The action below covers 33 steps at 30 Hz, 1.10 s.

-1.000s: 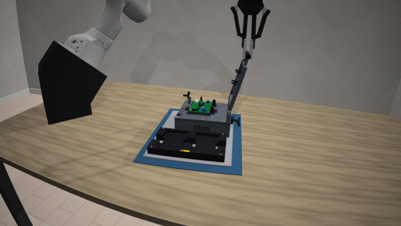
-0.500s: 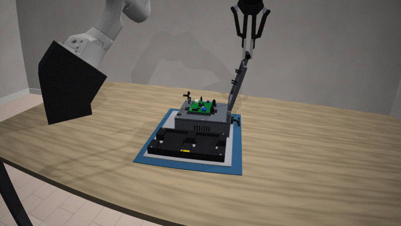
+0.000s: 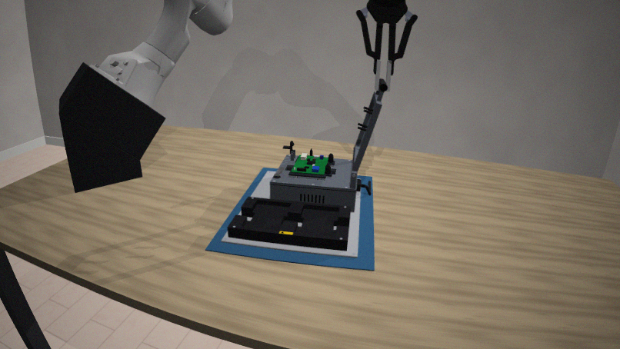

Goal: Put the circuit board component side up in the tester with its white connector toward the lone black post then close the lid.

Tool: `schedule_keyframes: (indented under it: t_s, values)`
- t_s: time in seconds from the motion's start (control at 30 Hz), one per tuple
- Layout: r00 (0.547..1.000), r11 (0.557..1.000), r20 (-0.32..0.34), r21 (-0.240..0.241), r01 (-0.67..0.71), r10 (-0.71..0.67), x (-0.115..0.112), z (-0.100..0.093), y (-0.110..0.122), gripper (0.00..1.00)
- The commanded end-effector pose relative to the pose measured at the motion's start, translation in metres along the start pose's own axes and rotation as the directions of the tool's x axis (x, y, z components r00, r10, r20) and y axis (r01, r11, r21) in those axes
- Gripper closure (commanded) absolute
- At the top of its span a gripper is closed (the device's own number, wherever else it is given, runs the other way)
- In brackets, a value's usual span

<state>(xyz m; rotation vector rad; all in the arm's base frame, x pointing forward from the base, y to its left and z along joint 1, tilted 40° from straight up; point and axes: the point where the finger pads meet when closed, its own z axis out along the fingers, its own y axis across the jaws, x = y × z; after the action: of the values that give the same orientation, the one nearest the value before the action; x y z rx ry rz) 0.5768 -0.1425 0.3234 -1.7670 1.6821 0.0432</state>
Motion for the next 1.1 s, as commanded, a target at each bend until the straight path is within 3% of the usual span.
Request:
schedule_keyframes:
  t_s: [0.0,1.07]
  values:
    - [1.0,1.0,0.003,-0.002,0.0,0.0,-0.001,0.001,0.002,1.0]
    - [1.0,1.0,0.003,-0.002,0.0,0.0,-0.001,-0.002,0.017,1.0]
